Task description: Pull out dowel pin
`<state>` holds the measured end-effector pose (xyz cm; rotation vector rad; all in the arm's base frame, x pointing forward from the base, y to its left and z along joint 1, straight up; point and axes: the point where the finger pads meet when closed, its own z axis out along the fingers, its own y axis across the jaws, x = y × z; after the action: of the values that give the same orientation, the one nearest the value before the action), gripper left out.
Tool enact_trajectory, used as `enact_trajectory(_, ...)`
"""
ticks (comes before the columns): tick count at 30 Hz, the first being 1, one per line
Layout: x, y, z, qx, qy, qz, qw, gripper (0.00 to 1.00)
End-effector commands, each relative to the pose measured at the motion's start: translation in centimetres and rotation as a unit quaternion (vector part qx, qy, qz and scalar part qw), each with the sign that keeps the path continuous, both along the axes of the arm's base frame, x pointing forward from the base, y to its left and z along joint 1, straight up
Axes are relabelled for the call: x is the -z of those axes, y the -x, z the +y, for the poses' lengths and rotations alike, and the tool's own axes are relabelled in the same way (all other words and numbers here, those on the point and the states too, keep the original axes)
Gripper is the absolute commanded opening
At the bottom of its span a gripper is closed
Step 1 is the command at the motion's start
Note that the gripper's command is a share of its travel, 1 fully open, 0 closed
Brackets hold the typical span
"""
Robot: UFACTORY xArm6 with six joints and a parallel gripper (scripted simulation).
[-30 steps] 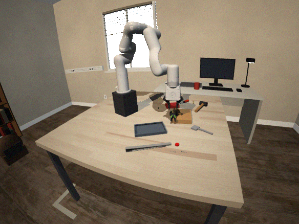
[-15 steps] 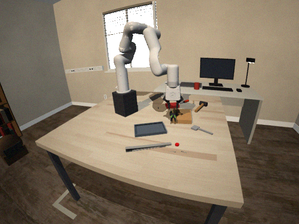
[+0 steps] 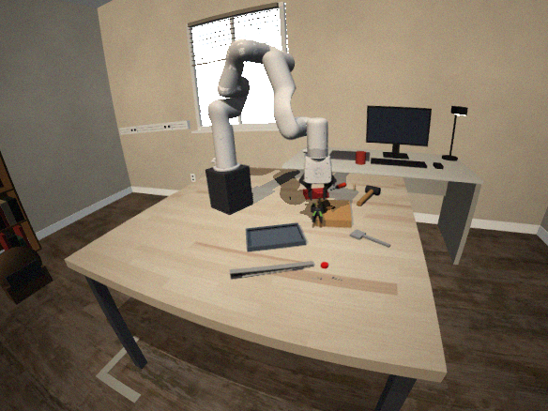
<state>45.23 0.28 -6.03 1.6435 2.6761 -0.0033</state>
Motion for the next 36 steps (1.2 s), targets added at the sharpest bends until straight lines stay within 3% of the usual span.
enact_trajectory(1,-0.2,0.0,0.7,-0.048,-0.001,-0.002,0.999,0.5)
enact_trajectory(7,-0.4,0.3,2.2,-0.159,-0.001,-0.002,0.987,0.5)
enact_trajectory(9,-0.4,0.3,2.2,-0.159,-0.001,-0.002,0.987,0.5)
enact_trajectory(13,-0.6,0.7,3.4,-0.249,-0.001,-0.002,0.968,0.5)
enact_trajectory(18,-0.8,1.1,5.0,-0.366,0.0,-0.002,0.931,0.5)
enact_trajectory(24,-1.0,1.8,6.9,-0.493,0.0,-0.001,0.87,0.5)
enact_trajectory(26,-1.0,1.8,6.9,-0.493,0.0,-0.001,0.87,0.5)
enact_trajectory(36,-1.3,2.6,8.9,-0.629,0.0,-0.001,0.778,0.5)
